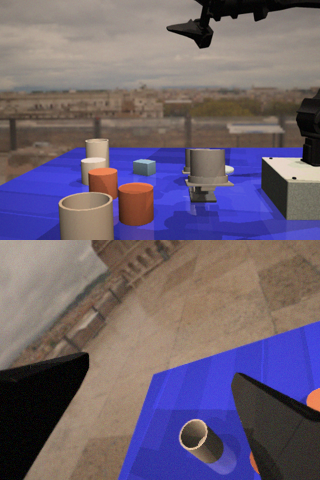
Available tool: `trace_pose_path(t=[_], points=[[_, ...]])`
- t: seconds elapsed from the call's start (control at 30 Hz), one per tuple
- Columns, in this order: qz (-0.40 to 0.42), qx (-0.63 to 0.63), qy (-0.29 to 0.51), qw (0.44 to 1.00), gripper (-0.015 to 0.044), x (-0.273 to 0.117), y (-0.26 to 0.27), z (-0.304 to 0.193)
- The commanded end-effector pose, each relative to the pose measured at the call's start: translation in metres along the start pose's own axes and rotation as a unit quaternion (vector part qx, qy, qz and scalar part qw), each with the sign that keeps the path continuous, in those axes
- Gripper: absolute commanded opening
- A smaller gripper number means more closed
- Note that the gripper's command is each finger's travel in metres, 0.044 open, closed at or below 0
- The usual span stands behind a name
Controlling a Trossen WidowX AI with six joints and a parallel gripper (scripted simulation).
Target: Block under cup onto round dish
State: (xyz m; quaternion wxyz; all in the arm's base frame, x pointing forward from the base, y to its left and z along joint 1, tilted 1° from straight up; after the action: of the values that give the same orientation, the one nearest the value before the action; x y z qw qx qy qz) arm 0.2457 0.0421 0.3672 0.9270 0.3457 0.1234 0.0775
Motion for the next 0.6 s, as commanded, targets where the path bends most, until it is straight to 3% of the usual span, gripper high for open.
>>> trace_pose_path(t=[0.0,0.57], points=[[-0.037,-0.041,0.017,0.998,0.0440,-0.015,-0.016,-0.005],[-0.198,-0.220,0.147,0.944,0.0440,-0.100,-0.088,-0.053]])
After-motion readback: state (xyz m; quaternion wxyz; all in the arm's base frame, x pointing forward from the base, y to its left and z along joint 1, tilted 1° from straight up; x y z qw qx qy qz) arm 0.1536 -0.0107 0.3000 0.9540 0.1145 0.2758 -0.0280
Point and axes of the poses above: the point midway between the two fingers, 35 mm back from their tips, its own x axis out along the fingers, its own y axis across the jaws, z = x × y, the point moved 10 cm from there along -x, back along the fingers, and after that the axes turned 3 degrees about -x, right-handed, at the moved point
